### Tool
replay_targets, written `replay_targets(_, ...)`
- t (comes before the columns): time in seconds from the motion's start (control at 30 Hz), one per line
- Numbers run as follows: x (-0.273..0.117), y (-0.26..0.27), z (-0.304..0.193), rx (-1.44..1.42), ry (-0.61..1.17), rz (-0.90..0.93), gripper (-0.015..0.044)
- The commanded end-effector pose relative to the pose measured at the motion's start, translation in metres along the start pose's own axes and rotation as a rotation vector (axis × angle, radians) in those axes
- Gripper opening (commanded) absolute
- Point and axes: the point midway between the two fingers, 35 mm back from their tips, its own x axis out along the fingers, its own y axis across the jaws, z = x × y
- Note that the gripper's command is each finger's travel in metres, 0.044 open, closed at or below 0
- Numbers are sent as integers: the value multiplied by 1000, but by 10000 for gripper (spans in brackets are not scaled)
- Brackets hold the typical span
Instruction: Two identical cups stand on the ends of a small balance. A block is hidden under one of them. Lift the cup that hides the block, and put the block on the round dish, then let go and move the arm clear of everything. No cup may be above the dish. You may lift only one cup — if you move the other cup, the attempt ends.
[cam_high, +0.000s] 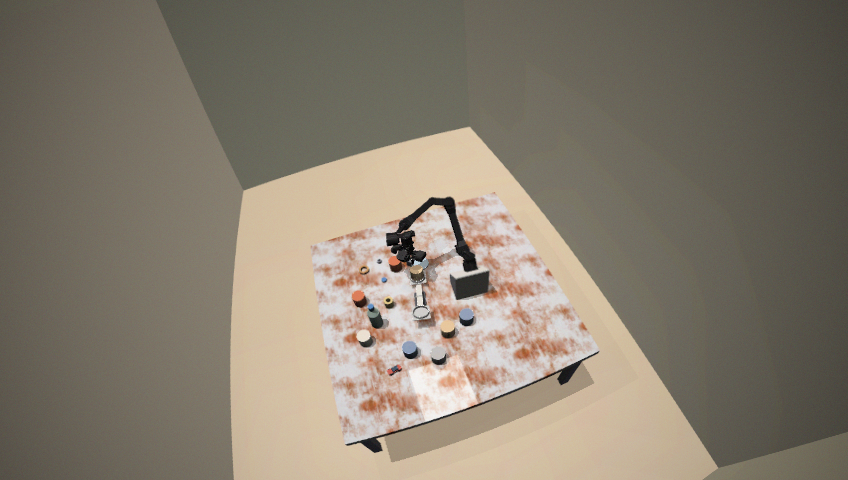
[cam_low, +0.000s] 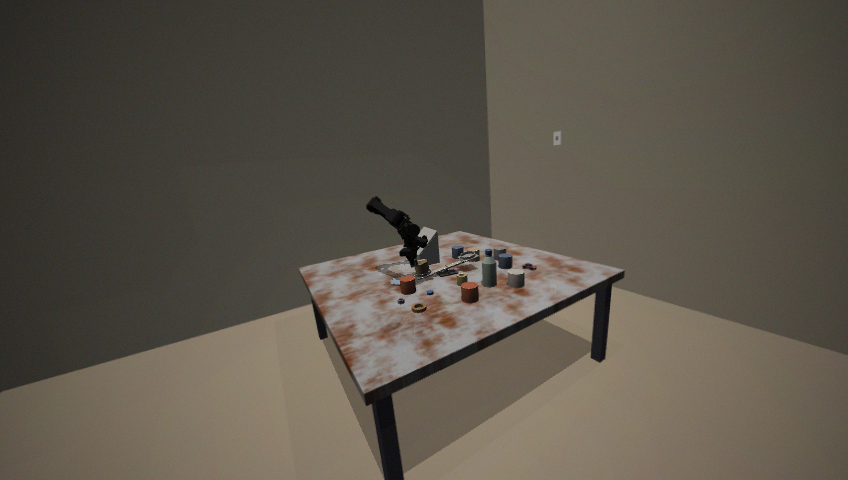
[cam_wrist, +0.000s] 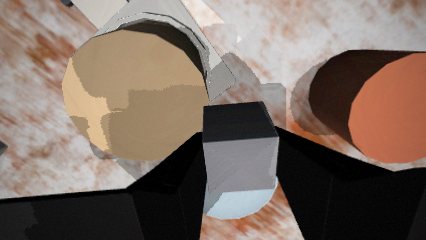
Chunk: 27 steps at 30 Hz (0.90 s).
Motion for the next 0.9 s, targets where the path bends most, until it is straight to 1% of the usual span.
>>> replay_targets(0.0,6,0,-24,-18,25,-5,0)
replay_targets(0.4,17,5,-84,-59,87,-20,0)
replay_targets(0.6,21,5,-85,-59,88,-20,0)
replay_targets(0.87,55,4,-88,-59,90,-22,0)
